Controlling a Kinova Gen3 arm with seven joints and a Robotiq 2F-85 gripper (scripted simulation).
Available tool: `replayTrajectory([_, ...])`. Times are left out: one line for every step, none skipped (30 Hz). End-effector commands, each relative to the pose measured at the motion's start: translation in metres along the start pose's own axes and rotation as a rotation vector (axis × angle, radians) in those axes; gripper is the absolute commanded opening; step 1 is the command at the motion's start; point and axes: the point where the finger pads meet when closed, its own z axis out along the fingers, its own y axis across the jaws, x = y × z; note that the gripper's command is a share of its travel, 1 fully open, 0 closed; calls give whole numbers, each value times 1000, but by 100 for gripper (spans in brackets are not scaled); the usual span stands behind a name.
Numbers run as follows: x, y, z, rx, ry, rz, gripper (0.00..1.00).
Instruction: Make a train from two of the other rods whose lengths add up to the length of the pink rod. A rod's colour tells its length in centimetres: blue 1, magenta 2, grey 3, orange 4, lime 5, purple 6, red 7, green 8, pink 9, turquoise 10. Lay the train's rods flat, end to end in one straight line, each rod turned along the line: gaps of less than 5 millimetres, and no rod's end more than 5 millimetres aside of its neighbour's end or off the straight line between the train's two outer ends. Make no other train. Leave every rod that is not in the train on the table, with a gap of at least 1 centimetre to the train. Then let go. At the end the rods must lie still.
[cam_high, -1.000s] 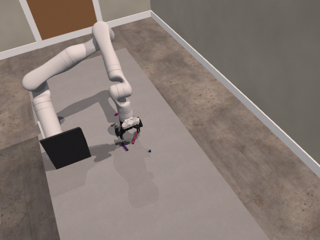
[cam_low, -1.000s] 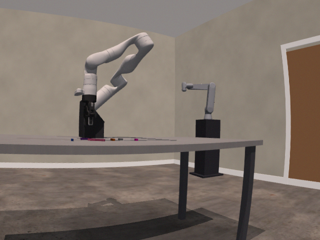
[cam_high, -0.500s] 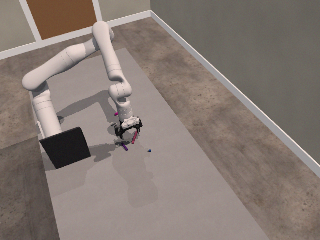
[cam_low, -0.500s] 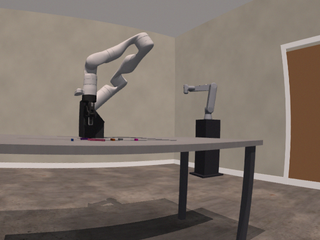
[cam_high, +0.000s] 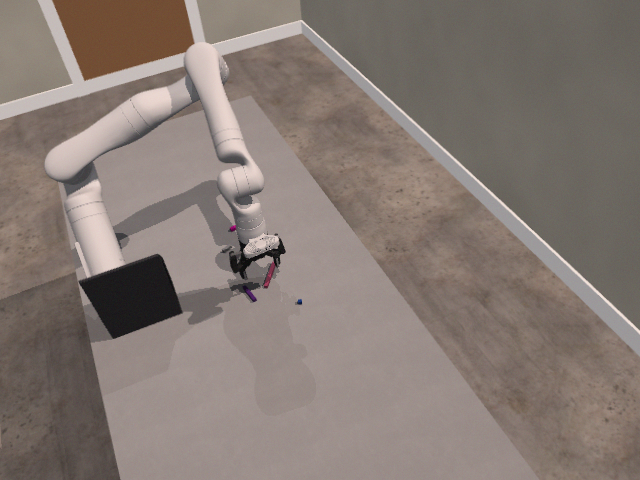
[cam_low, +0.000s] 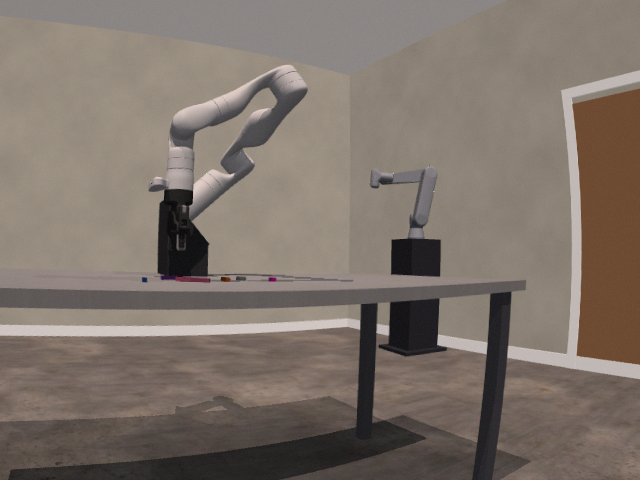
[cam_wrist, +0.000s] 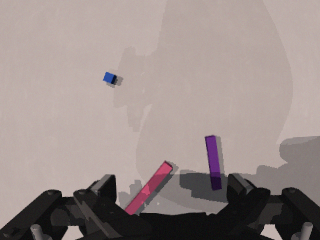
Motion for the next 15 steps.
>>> replayTrajectory([-1,1,0,-4,-4,4,100])
replayTrajectory([-1,1,0,-4,-4,4,100])
replayTrajectory([-1,1,0,-4,-4,4,100])
replayTrajectory([-1,1,0,-4,-4,4,100])
replayTrajectory([-1,1,0,-4,-4,4,100])
replayTrajectory([-1,1,0,-4,-4,4,100])
replayTrajectory([-1,1,0,-4,-5,4,100])
replayTrajectory([-3,2,0,-5,-5,4,100])
replayTrajectory([-6,2,0,-4,-5,-1,100])
replayTrajectory([-12,-1,-2,1,-3,-15,100])
replayTrajectory([-20,-1,-3,3,-3,-29,100])
replayTrajectory([-31,-1,-4,5,-3,-48,100])
replayTrajectory([-44,-1,-4,7,-2,-71,100])
replayTrajectory([-58,0,-5,9,-2,-96,100])
replayTrajectory([-58,0,-5,9,-2,-96,100])
